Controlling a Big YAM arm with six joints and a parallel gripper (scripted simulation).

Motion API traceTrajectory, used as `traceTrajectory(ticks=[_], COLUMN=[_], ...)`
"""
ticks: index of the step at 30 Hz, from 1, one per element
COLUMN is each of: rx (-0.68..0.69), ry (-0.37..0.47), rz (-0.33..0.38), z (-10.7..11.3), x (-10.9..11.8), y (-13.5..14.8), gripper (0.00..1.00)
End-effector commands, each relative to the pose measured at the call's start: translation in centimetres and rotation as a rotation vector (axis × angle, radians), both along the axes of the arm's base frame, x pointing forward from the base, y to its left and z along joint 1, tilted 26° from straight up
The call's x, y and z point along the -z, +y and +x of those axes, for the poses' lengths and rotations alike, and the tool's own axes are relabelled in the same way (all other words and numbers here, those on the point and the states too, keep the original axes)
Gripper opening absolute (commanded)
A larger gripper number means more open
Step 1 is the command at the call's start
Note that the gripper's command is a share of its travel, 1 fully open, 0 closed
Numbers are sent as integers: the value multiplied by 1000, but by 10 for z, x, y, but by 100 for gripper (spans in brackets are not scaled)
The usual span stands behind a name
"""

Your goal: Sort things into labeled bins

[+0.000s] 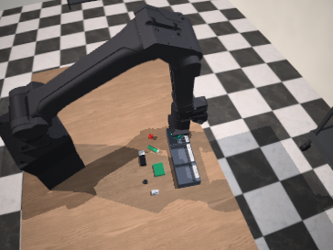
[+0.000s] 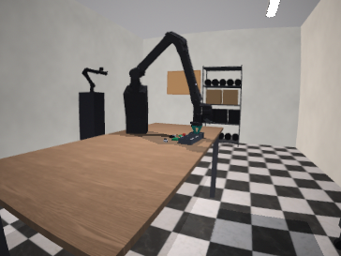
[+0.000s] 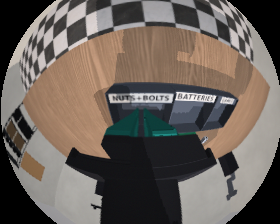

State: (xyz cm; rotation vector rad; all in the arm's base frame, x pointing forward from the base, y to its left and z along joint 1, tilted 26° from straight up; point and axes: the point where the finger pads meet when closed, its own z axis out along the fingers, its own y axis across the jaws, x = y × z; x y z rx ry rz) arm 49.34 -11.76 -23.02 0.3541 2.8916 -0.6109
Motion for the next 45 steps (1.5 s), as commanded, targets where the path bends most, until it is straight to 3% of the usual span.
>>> traceTrajectory(ticks=[1,43,45], rx=[-19,-10,-18], ry=[-22,-28,-33], rz=[-1,-2,-1], z=[16,14,17], x=[-2,-8,-19], y=[2,2,8], gripper=[8,8,8])
